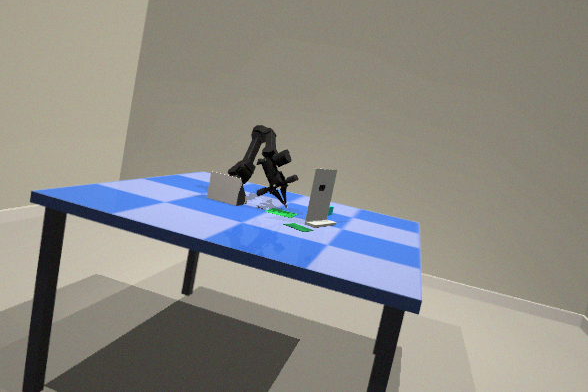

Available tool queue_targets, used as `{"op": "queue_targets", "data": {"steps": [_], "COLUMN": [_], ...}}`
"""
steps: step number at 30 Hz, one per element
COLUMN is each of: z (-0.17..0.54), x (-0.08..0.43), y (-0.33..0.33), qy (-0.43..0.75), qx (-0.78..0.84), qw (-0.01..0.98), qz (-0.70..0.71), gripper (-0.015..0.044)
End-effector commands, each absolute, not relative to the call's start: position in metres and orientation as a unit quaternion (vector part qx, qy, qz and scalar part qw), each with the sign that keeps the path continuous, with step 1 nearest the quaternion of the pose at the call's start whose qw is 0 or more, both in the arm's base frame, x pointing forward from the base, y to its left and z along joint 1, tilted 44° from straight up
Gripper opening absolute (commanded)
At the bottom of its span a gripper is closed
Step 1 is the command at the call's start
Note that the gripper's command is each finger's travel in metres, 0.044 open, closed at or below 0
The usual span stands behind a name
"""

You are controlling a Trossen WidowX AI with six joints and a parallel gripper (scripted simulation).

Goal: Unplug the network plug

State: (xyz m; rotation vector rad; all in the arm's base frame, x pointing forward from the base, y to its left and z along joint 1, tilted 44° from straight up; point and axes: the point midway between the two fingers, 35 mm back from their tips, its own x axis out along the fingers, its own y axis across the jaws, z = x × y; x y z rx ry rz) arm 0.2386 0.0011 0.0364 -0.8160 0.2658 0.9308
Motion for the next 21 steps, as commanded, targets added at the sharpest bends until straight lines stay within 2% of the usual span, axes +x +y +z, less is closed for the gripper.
{"op": "queue_targets", "data": {"steps": [1,21], "z": [0.033,0.022], "x": [0.238,0.237], "y": [0.003,0.018], "qy": [0.128,0.125], "qx": [-0.38,-0.378], "qw": [0.807,0.809], "qz": [0.434,0.433], "gripper": [0.0,0.0]}}
